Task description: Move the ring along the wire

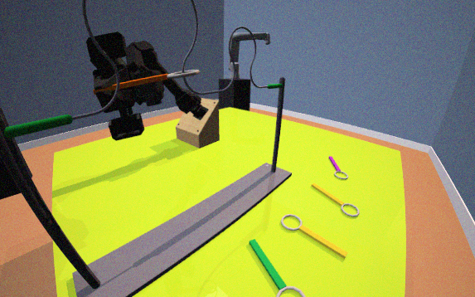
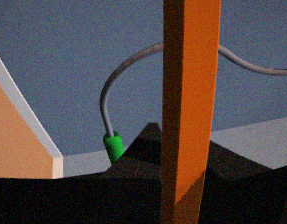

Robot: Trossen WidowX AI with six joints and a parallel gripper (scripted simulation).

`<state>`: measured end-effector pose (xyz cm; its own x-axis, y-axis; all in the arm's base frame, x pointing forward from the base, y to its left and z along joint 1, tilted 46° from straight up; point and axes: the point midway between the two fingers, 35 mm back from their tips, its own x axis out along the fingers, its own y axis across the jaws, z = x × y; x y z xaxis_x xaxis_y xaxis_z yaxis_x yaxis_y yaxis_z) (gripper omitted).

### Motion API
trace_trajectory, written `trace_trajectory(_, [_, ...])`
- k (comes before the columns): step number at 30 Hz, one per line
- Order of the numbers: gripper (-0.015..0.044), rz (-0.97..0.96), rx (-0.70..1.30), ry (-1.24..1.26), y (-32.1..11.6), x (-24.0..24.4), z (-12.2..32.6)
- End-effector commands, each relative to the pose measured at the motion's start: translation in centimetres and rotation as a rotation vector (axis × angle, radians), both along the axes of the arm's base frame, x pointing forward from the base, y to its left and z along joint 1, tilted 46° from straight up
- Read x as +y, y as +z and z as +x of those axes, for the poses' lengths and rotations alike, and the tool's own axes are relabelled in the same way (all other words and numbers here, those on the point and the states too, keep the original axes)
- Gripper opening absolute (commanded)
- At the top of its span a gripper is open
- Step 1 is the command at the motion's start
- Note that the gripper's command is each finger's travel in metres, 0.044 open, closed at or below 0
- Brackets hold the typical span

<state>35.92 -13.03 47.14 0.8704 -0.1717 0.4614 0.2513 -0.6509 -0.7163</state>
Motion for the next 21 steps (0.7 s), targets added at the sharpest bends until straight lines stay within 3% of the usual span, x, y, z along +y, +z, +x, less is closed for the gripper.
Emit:
trace_trajectory(1, [-0.0150,0.101,0.016,0.002,-1.3,-1.0,0.3])
trace_trajectory(21, [-0.0150,0.596,0.087,0.030,-8.3,-3.4,1.0])
